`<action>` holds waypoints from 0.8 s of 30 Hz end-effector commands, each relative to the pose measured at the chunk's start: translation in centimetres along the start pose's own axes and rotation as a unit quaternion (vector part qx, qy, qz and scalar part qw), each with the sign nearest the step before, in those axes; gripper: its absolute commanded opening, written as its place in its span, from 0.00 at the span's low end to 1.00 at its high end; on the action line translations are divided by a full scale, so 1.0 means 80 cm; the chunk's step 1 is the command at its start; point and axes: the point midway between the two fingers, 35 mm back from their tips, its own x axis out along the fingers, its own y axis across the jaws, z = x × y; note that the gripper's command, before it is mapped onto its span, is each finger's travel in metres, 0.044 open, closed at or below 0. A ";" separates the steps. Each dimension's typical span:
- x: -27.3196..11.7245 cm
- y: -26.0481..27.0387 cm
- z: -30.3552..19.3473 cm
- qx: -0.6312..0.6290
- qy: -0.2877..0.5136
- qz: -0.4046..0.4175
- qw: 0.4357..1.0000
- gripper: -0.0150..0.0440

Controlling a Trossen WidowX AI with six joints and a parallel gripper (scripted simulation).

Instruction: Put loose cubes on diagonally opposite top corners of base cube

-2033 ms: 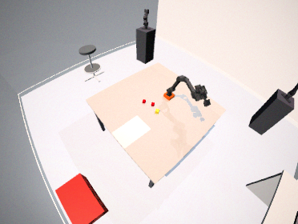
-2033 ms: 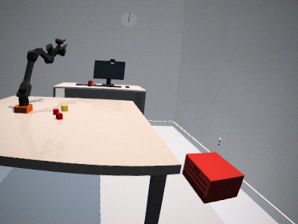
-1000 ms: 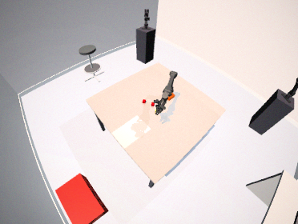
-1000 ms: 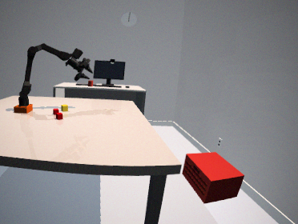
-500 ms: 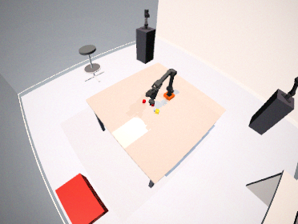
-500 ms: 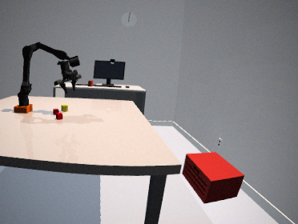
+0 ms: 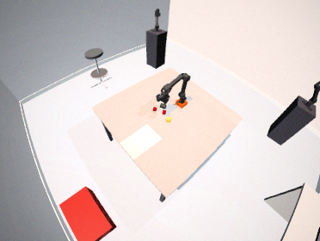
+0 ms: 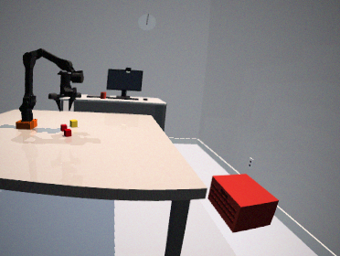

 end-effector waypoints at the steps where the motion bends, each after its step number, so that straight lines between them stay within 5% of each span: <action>1: 0.034 -0.004 -0.003 -0.001 0.008 -0.007 1.000 0.70; 24: 0.094 -0.006 -0.005 -0.001 0.008 -0.007 1.000 0.70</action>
